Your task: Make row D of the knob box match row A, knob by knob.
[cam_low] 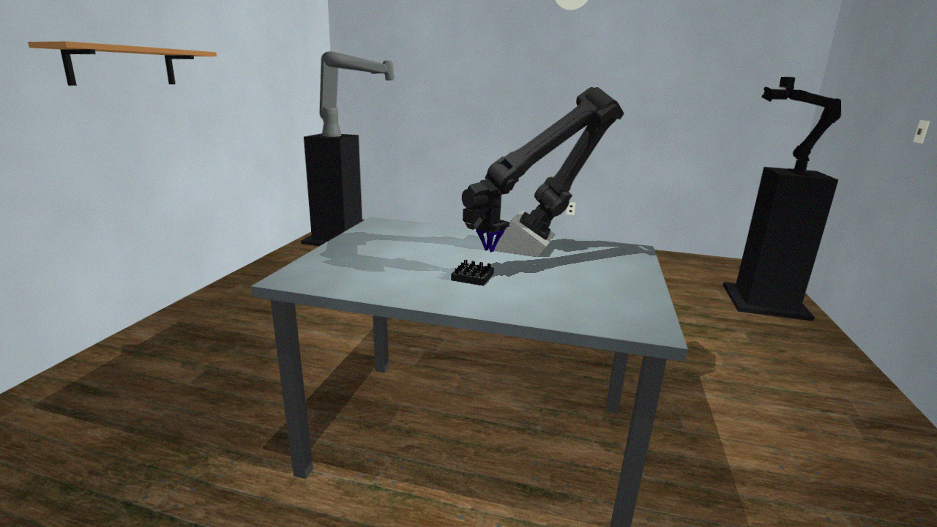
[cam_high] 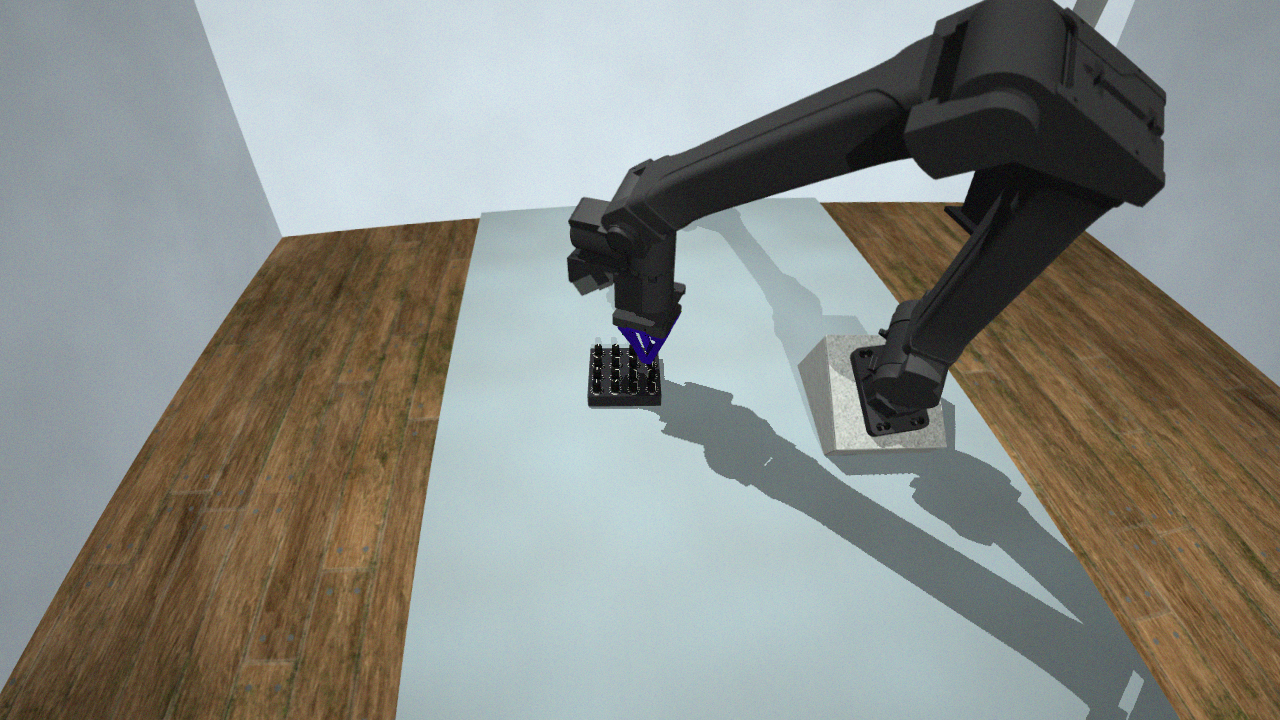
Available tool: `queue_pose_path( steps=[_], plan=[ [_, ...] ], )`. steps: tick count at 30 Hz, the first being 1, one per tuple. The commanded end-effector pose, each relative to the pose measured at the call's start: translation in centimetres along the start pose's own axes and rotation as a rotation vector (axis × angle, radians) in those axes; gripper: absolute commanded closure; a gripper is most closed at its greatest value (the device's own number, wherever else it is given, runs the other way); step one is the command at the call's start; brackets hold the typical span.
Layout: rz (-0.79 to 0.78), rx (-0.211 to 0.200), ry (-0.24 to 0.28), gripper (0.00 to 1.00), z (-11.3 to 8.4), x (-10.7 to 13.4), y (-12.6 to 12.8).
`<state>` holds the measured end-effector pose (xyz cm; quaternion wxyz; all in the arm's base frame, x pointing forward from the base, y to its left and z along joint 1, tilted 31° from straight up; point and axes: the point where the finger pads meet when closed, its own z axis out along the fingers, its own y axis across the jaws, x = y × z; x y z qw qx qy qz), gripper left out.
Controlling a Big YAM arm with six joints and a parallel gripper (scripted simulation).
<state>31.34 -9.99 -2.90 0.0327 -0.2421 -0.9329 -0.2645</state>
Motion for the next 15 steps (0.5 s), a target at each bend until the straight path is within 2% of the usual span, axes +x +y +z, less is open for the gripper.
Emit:
queue_pose_path(
  steps=[1, 8, 15],
  plan=[
    [-0.159, 0.003, -0.031, 0.80, -1.4, -0.8, 0.3],
    [-0.341, 0.001, -0.016, 0.80, -1.2, 0.2, 0.0],
    [-0.374, 0.008, -0.037, 0.80, -1.7, -0.7, 0.0]
  ],
)
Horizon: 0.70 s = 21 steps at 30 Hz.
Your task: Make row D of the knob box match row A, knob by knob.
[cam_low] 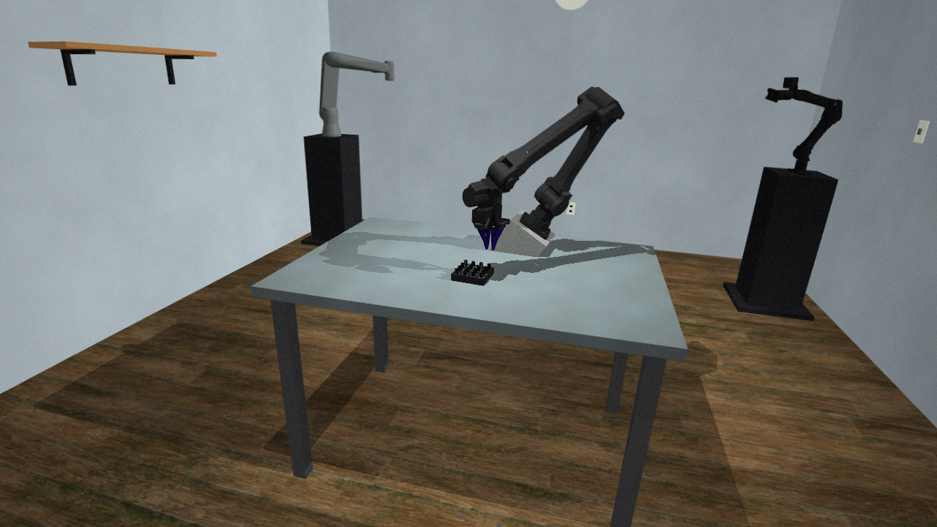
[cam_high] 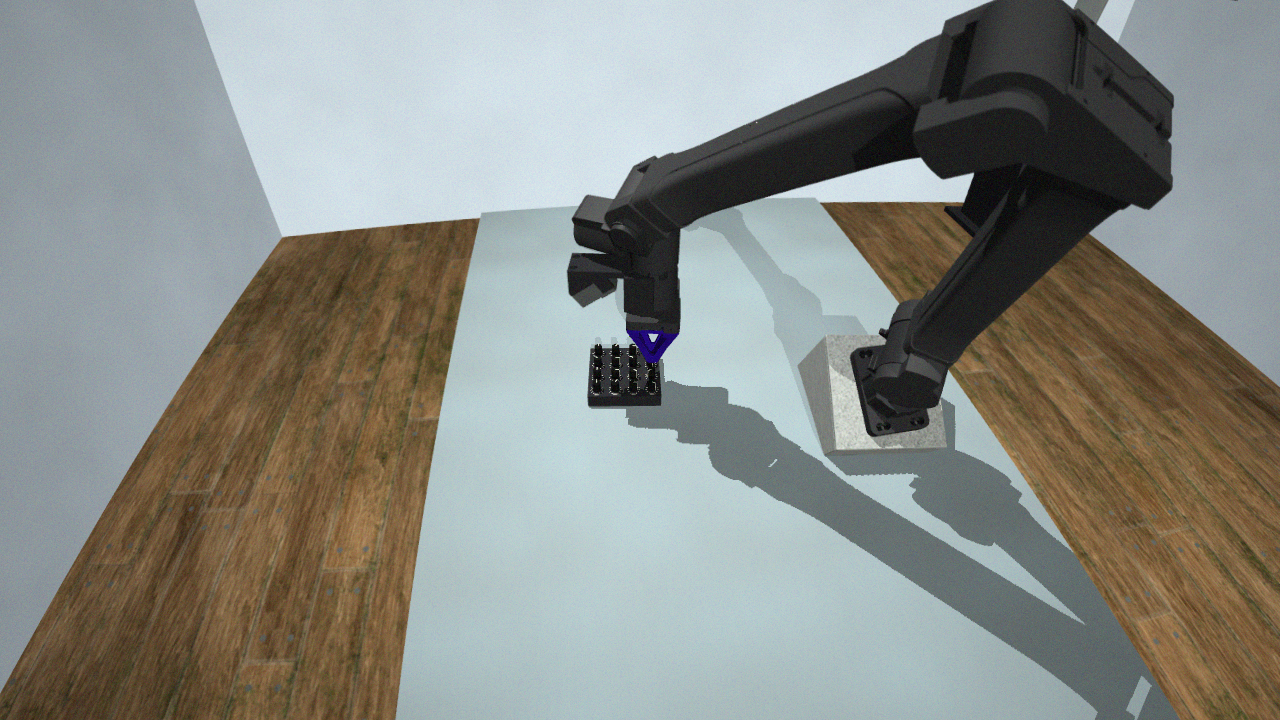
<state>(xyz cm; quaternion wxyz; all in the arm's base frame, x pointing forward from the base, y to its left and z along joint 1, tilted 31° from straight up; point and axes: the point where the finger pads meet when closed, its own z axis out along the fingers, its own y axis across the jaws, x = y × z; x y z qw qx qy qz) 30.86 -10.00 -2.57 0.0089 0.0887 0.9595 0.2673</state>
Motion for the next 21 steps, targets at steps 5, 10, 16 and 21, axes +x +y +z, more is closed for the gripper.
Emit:
queue_pose_path(
  steps=[5, 10, 16, 21],
  plan=[
    [-0.052, 0.015, -0.037, 0.80, -1.43, -1.16, -0.31],
    [-0.052, 0.015, -0.037, 0.80, -1.43, -1.16, -0.31],
    [-0.047, 0.015, -0.037, 0.80, -1.43, -1.16, -0.31],
    [-0.047, 0.015, -0.037, 0.80, -1.43, -1.16, -0.31]
  ],
)
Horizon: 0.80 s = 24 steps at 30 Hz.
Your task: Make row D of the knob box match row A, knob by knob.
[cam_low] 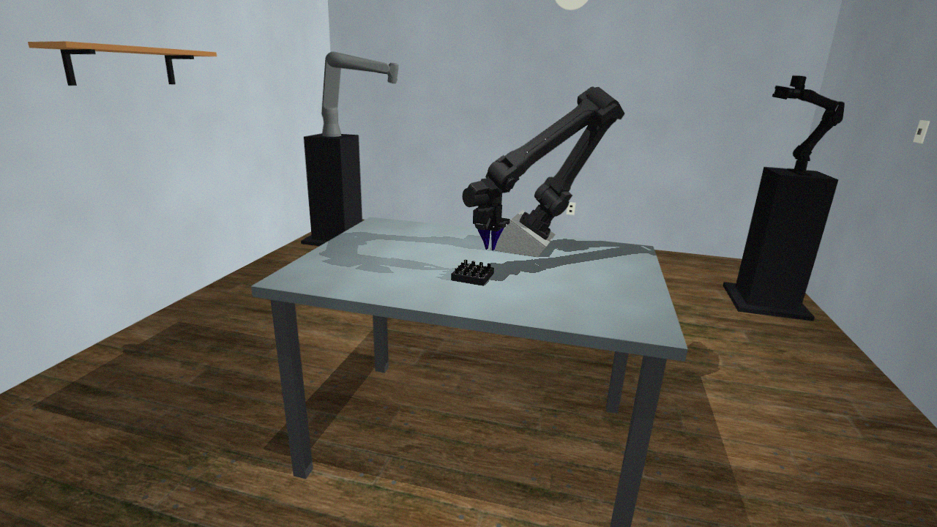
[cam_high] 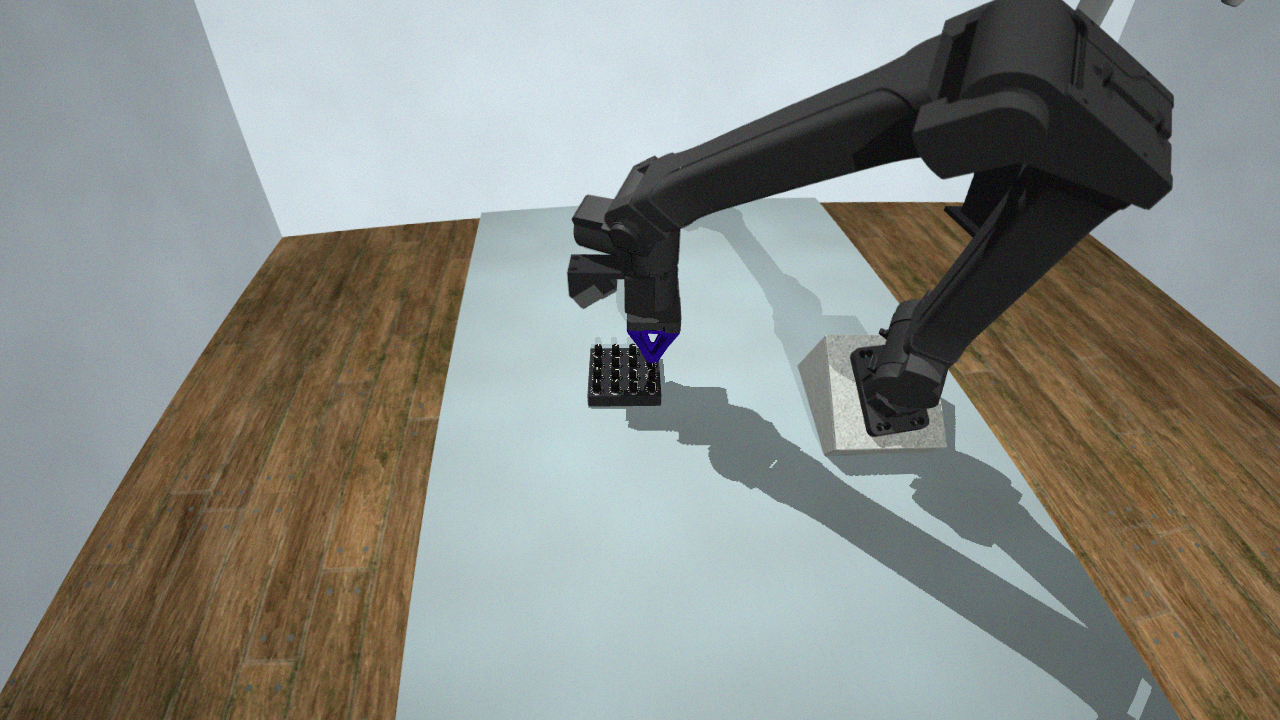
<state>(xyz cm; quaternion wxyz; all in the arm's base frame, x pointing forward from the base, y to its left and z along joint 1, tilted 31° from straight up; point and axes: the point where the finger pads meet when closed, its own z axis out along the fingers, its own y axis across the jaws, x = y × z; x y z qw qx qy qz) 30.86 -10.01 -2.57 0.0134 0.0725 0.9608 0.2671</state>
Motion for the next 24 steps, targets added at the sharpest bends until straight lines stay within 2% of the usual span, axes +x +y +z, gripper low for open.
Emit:
queue_pose_path(
  steps=[1, 16, 21, 24],
  plan=[
    [-0.014, 0.016, -0.037, 0.80, -1.4, -1.2, -0.4],
    [-0.014, 0.015, -0.036, 0.80, -1.3, -1.1, -0.3],
    [-0.012, 0.012, -0.028, 0.80, -0.5, -0.8, -0.3],
    [-0.002, 0.002, -0.005, 0.80, 0.4, -0.3, -0.1]
  ],
)
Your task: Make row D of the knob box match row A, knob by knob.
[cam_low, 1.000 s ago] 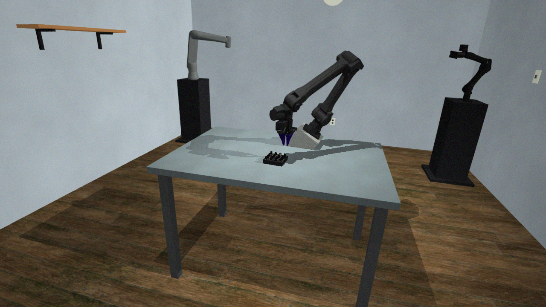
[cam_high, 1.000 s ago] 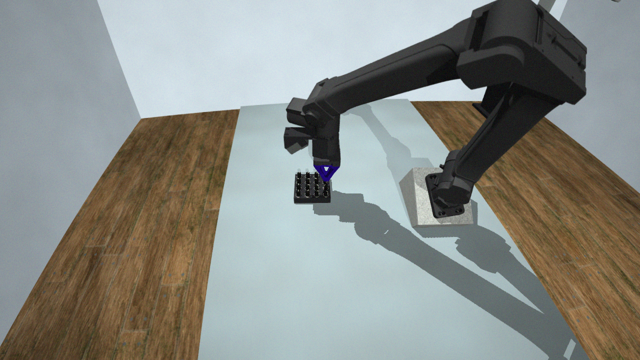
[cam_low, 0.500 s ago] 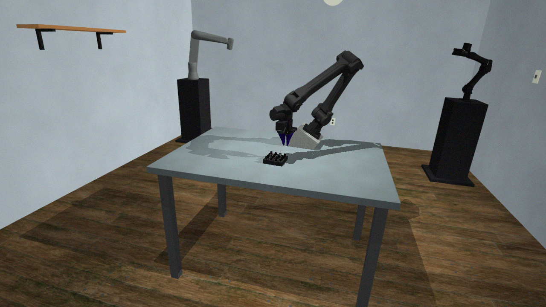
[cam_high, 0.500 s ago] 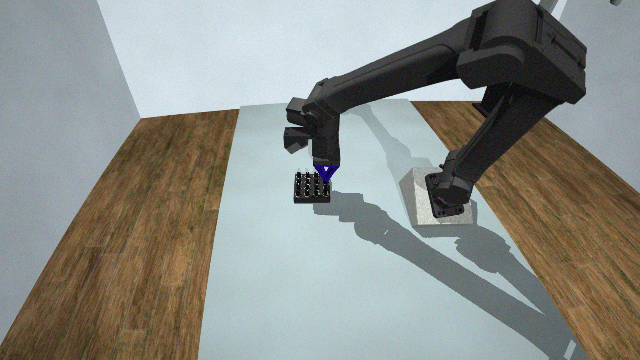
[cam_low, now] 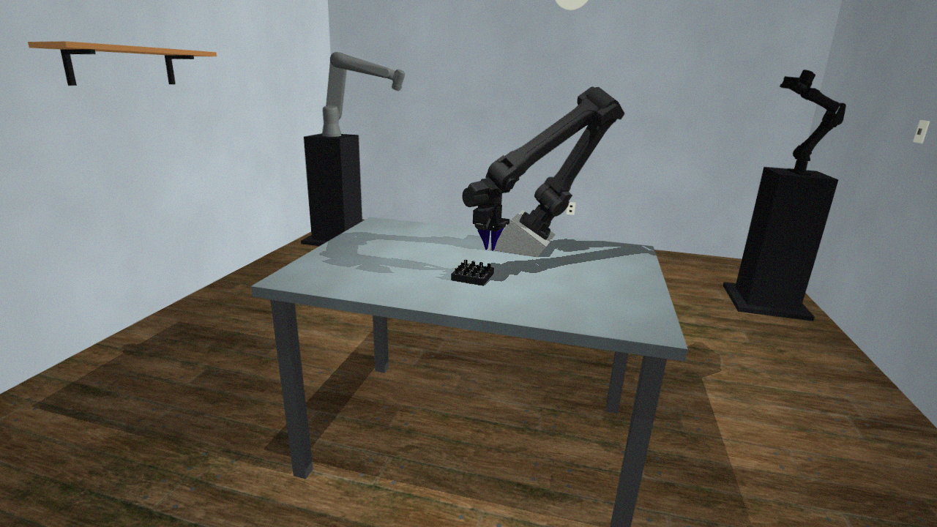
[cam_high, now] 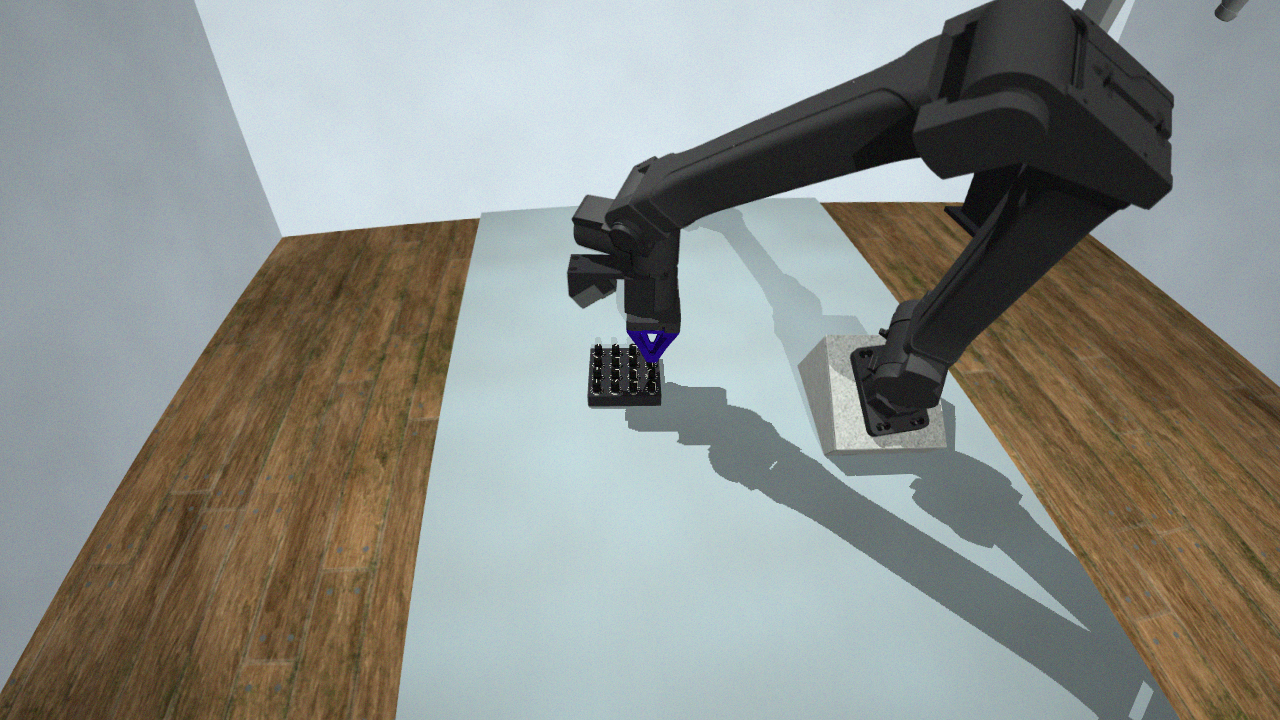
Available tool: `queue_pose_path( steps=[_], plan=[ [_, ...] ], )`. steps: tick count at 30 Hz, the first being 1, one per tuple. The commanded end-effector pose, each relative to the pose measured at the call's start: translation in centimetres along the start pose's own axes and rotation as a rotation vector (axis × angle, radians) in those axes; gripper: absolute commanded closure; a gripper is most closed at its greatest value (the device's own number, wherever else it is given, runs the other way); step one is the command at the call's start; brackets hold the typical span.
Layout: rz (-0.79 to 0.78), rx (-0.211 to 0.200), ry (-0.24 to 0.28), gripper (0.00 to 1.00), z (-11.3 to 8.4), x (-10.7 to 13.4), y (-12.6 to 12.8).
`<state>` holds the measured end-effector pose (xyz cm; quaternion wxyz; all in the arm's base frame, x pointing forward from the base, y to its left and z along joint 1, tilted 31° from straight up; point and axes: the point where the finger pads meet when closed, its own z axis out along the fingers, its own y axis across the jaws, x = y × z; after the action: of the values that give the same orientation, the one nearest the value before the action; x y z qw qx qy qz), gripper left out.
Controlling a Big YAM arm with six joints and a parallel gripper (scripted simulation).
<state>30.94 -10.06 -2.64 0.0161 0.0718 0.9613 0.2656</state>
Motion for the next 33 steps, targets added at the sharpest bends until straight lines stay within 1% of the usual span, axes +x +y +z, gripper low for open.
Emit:
queue_pose_path(
  steps=[1, 3, 4, 8, 12, 16, 21, 22, 26, 30, 33],
  plan=[
    [-0.001, 0.001, 0.000, 0.80, 0.5, -0.3, 0.1],
    [-0.001, 0.001, 0.000, 0.80, 0.5, -0.3, 0.1],
    [-0.014, 0.009, -0.017, 0.80, -0.2, -1.5, -0.1],
    [0.000, -0.001, 0.000, 0.80, 0.9, -0.2, 0.1],
    [-0.004, 0.001, -0.006, 0.80, 1.2, -0.6, 0.1],
    [0.000, -0.002, 0.000, 0.80, 1.9, -0.2, 0.1],
    [-0.005, 0.002, -0.008, 0.80, 2.0, -0.7, 0.0],
    [0.000, -0.002, 0.001, 0.80, 2.4, -0.2, 0.1],
    [-0.003, 0.001, -0.006, 0.80, 2.8, -0.6, 0.1],
    [0.000, -0.002, 0.001, 0.80, 3.5, -0.2, 0.1],
    [-0.003, 0.000, -0.005, 0.80, 3.6, -0.5, 0.0]
  ],
)
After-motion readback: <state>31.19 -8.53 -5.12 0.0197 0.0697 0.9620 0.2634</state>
